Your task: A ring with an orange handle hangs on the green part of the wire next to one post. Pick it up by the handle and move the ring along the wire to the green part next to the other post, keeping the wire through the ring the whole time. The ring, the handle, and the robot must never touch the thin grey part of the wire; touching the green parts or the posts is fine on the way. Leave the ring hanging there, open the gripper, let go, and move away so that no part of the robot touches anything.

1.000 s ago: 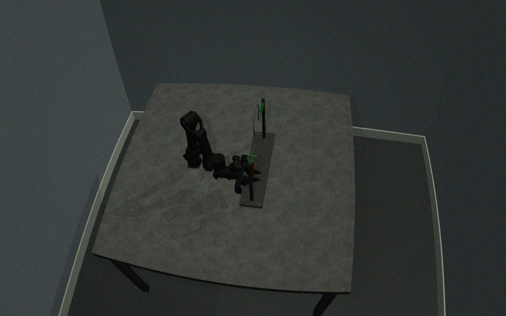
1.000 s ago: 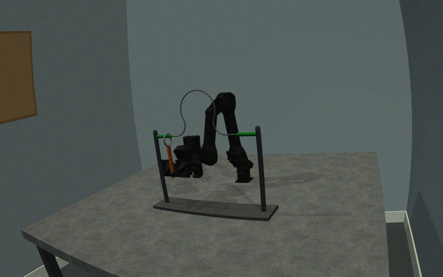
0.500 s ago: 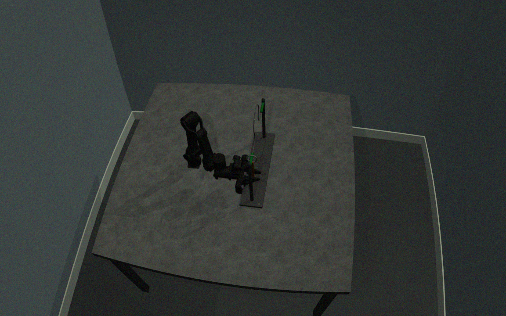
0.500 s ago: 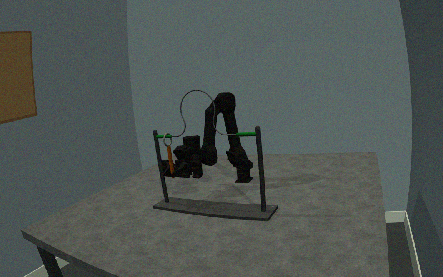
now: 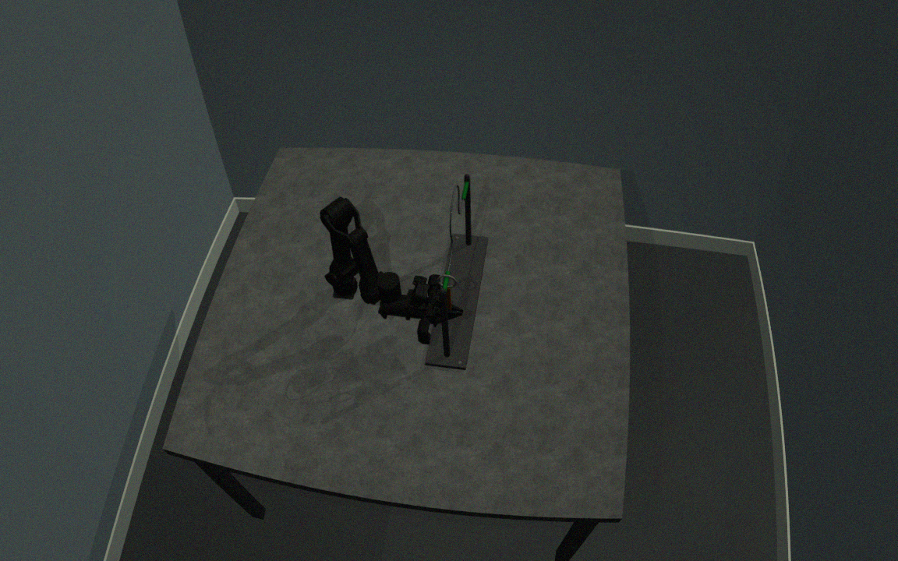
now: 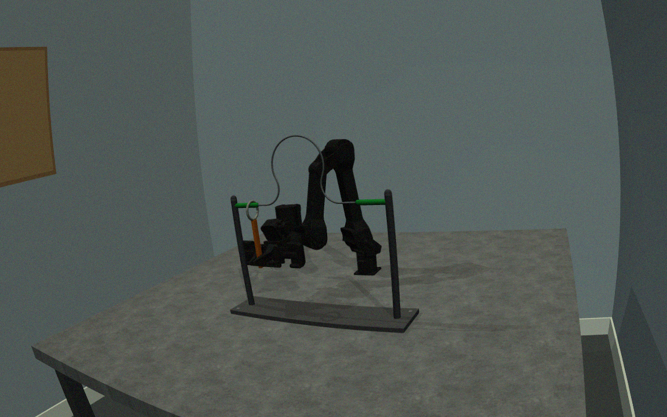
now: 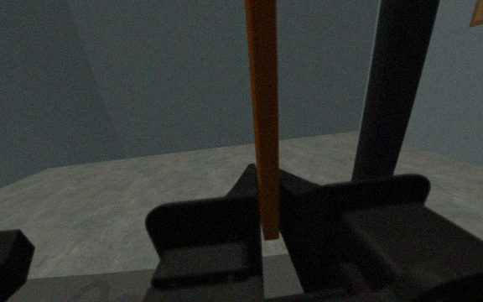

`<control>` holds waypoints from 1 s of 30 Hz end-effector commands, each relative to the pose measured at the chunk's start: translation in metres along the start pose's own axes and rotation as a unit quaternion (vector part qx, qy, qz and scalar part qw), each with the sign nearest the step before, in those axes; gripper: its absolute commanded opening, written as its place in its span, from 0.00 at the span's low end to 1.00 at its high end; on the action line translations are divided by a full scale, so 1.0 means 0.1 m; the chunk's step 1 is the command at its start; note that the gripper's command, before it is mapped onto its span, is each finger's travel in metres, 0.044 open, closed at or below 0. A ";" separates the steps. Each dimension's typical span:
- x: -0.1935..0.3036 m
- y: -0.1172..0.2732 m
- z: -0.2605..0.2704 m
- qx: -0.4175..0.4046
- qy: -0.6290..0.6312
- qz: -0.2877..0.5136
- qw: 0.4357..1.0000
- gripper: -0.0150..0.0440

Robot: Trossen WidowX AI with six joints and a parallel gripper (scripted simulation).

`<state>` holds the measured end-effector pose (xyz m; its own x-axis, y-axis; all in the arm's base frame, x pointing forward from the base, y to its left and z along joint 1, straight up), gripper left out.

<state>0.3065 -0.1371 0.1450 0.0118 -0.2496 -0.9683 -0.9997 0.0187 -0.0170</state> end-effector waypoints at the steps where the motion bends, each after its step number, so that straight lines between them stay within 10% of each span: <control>1: 0.00 0.00 0.00 0.000 0.000 0.000 1.000 0.00; 30: -0.13 0.00 -0.03 0.001 0.001 0.000 1.000 0.00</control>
<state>0.3063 -0.1361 0.1578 0.0127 -0.2499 -0.9682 -0.9997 0.0167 -0.0174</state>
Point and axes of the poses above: the point midway between the two fingers, 35 mm back from their tips, its own y axis back along the fingers, its own z axis across the jaws, x = y × z, the point moved 3 cm from there along y, back along the fingers, and after that the axes turned 14 degrees about y, right-handed, at the moved point
